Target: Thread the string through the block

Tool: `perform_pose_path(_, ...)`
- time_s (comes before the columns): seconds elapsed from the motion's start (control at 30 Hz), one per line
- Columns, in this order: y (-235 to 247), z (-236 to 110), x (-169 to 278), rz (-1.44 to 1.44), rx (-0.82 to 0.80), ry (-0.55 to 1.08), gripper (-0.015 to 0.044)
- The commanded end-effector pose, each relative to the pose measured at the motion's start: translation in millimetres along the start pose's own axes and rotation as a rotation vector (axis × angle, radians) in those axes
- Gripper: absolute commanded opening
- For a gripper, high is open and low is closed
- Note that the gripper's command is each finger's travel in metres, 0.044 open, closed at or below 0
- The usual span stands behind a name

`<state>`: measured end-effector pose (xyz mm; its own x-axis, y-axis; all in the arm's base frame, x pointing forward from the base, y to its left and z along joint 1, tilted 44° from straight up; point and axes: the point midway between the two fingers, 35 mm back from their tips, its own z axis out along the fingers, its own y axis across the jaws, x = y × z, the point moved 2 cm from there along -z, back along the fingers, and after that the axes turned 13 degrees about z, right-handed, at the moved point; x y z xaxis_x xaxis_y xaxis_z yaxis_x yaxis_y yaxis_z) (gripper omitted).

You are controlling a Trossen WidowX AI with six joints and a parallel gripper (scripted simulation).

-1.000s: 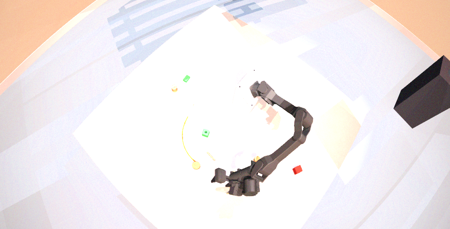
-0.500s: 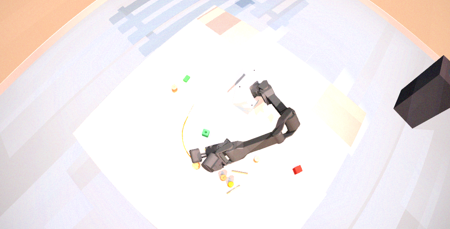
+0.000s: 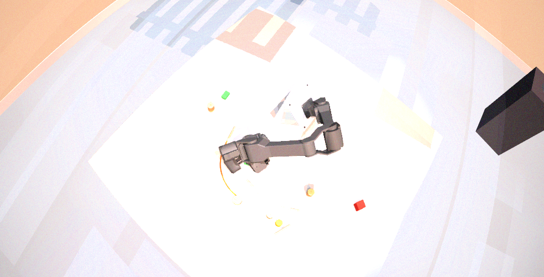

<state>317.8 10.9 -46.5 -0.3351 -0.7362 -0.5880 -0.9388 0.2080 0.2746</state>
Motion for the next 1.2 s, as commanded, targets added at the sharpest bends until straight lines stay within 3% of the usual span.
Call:
perform_pose_path(0.0, 8, 1, 7, -0.035, -0.026, -0.053, 0.0440)
perform_pose_path(0.37, 8, 1, 8, 0.030, -0.028, -0.052, 0.0440)
perform_pose_path(0.97, 8, -12, 12, 1.804, -0.065, -0.012, 0.0440)
perform_pose_path(1.17, 8, -15, 13, 2.189, -0.071, 0.000, 0.0440)
